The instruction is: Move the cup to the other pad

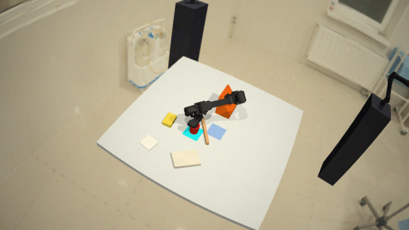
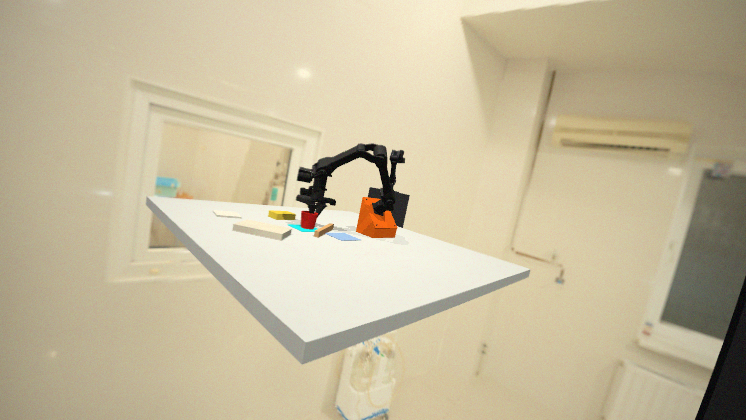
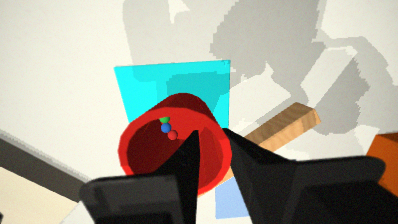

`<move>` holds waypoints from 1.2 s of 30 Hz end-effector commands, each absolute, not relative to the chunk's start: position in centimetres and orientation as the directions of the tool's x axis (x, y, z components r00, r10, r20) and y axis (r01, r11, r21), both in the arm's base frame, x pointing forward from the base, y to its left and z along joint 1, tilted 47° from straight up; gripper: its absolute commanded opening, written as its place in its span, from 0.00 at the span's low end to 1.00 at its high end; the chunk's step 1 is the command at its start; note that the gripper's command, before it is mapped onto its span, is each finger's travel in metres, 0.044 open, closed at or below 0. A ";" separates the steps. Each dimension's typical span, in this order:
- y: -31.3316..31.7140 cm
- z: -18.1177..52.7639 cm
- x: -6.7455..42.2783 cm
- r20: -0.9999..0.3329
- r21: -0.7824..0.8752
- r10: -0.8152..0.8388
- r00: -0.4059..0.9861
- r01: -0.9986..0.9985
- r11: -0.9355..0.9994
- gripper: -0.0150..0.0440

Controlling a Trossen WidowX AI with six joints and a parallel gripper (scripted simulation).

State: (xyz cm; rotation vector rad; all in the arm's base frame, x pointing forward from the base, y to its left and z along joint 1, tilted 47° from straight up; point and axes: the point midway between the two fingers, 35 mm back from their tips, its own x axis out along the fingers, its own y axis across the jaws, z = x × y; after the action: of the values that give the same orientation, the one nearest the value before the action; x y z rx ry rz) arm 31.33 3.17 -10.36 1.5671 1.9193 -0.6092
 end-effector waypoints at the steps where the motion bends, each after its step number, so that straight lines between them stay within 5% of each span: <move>1: 3.2 -10.3 31.4 -0.687 0.014 0.713 -0.141 0.978 0.206 0.47; 34: -0.3 -7.0 31.9 -0.684 0.009 0.716 -0.140 0.980 0.201 0.47; 36: 0.0 -7.3 31.8 -0.680 0.006 0.720 -0.139 0.981 0.195 0.56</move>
State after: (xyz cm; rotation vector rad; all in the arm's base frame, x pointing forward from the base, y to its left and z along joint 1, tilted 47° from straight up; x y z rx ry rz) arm 31.88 -0.14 -7.19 1.5838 1.9206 -0.6138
